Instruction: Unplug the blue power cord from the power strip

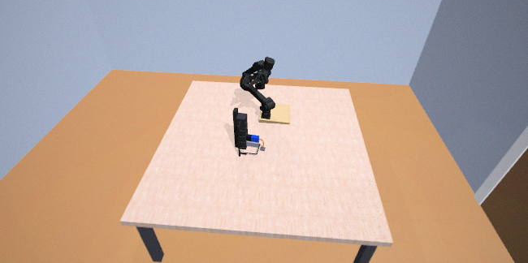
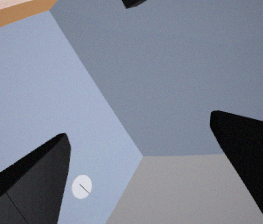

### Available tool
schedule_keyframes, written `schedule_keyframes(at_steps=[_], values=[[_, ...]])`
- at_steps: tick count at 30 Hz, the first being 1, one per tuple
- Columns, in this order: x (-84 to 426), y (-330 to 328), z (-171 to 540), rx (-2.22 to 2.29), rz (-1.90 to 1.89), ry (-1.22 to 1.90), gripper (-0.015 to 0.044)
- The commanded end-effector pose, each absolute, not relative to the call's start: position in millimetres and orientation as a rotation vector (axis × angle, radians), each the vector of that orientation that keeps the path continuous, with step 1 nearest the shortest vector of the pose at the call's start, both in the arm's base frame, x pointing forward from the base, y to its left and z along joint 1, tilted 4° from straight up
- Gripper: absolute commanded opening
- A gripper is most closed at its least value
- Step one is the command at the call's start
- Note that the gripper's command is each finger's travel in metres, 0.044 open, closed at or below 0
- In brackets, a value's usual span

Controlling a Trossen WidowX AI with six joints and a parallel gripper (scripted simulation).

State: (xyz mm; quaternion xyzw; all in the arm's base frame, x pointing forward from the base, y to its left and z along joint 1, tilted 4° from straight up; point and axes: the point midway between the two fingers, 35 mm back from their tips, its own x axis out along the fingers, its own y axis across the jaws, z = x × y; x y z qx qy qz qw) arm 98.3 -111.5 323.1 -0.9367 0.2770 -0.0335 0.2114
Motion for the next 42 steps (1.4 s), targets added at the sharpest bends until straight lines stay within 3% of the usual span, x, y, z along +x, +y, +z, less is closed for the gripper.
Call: schedule_keyframes(at_steps=[1, 9, 18, 28, 35, 42], values=[[99, -110, 323, -2.604, -0.088, 0.768, 0.0374], [150, -52, 318, -2.573, 0.229, 0.722, 0.0164], [219, -4, 268, -2.286, 0.685, 0.803, 0.0160], [280, 15, 177, -1.655, 1.067, 1.023, 0.0160], [303, 14, 116, -1.161, 1.176, 1.168, 0.0160], [304, 13, 111, -1.118, 1.181, 1.179, 0.0160]])
